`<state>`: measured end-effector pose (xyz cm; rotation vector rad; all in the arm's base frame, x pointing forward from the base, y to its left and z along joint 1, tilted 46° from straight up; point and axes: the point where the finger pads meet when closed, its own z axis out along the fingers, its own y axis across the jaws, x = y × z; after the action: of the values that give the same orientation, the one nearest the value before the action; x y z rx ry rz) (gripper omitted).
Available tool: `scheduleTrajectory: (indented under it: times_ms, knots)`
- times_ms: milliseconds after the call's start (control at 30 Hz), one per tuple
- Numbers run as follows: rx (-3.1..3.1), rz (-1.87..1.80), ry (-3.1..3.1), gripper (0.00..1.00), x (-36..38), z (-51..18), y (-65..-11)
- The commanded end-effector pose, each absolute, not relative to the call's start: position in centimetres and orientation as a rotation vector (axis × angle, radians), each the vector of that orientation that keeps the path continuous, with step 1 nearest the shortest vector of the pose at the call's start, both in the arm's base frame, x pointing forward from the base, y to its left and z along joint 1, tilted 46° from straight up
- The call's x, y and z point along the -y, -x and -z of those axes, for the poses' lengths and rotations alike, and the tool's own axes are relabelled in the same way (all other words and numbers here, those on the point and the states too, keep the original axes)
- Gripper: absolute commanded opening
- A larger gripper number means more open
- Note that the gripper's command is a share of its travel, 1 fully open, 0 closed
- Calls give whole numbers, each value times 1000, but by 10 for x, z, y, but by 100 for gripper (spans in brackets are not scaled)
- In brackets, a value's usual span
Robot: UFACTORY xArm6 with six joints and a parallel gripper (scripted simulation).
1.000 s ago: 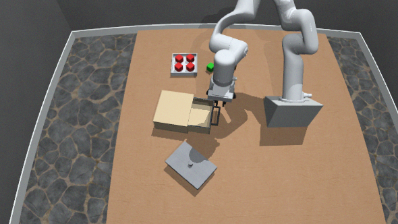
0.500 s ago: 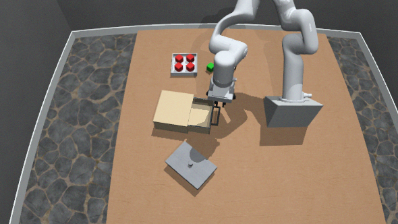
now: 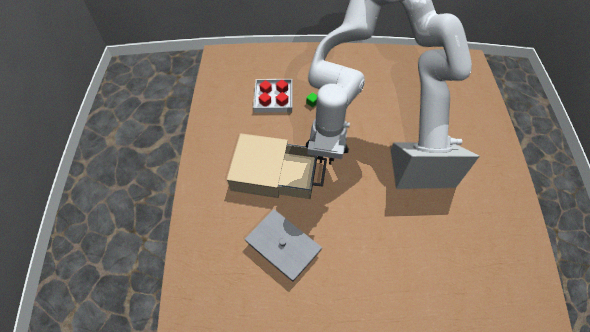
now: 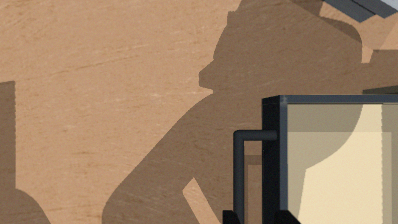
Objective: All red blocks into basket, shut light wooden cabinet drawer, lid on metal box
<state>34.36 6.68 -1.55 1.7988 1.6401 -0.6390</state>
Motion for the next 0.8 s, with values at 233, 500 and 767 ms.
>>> scheduleTrajectory:
  times_ms: [233, 500, 767]
  knots:
    - [-1640, 633, -1799, 24, -46, 37, -347]
    - [-1640, 633, -1799, 24, -36, 46, -348]
    - [-1640, 633, -1799, 24, -29, 54, -349]
